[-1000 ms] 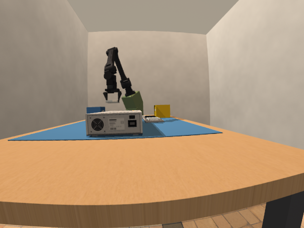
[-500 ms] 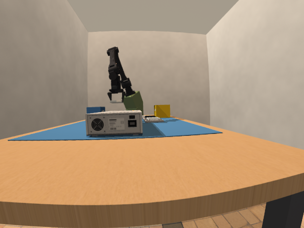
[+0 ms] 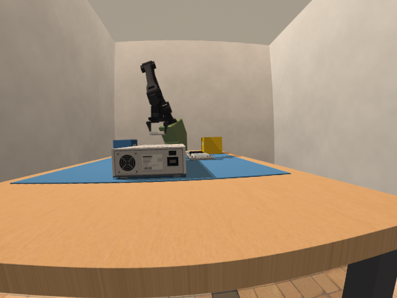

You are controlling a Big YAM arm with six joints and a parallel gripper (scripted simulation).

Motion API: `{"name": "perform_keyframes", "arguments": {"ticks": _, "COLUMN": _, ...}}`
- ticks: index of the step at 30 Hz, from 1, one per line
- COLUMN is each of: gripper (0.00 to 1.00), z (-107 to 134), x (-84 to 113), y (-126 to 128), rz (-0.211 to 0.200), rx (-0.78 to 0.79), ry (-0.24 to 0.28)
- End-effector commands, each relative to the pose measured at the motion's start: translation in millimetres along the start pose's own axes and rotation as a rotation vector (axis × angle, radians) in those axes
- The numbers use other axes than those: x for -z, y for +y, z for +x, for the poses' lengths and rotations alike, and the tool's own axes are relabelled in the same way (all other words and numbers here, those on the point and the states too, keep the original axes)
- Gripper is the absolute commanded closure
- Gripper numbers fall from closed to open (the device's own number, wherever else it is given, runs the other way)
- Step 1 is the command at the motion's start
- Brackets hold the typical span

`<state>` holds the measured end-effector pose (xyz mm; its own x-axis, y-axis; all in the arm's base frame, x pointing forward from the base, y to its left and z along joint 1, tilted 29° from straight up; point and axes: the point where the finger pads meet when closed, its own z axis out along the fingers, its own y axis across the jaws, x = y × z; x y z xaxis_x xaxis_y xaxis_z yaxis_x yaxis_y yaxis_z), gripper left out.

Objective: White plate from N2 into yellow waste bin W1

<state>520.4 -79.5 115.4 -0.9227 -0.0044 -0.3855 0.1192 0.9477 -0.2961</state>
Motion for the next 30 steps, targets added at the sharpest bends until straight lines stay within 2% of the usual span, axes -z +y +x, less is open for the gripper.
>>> {"name": "perform_keyframes", "arguments": {"ticks": 1, "gripper": 1.00, "z": 1, "x": 10.0, "y": 13, "rz": -0.004, "rx": -0.014, "ry": -0.029}}
{"name": "perform_keyframes", "arguments": {"ticks": 4, "gripper": 1.00, "z": 9, "x": 3.4, "y": 22, "rz": -0.004, "rx": -0.009, "ry": -0.014}}
{"name": "perform_keyframes", "arguments": {"ticks": 10, "gripper": 1.00, "z": 12, "x": 9.9, "y": 29, "rz": -0.005, "rx": -0.014, "ry": -0.029}}
{"name": "perform_keyframes", "arguments": {"ticks": 11, "gripper": 1.00, "z": 21, "x": -4.8, "y": 26, "rz": 0.002, "rx": -0.020, "ry": 0.004}}
{"name": "perform_keyframes", "arguments": {"ticks": 13, "gripper": 1.00, "z": 21, "x": 1.0, "y": 38, "rz": -0.005, "rx": -0.007, "ry": -0.008}}
{"name": "perform_keyframes", "arguments": {"ticks": 17, "gripper": 1.00, "z": 24, "x": 8.3, "y": 45, "rz": -0.006, "rx": -0.013, "ry": -0.025}}
{"name": "perform_keyframes", "arguments": {"ticks": 25, "gripper": 1.00, "z": 37, "x": 7.1, "y": 62, "rz": -0.007, "rx": -0.013, "ry": -0.022}}
{"name": "perform_keyframes", "arguments": {"ticks": 28, "gripper": 1.00, "z": 40, "x": 2.9, "y": 58, "rz": -0.001, "rx": -0.024, "ry": -0.013}}
{"name": "perform_keyframes", "arguments": {"ticks": 30, "gripper": 1.00, "z": 42, "x": 6.0, "y": 69, "rz": -0.007, "rx": -0.012, "ry": -0.019}}
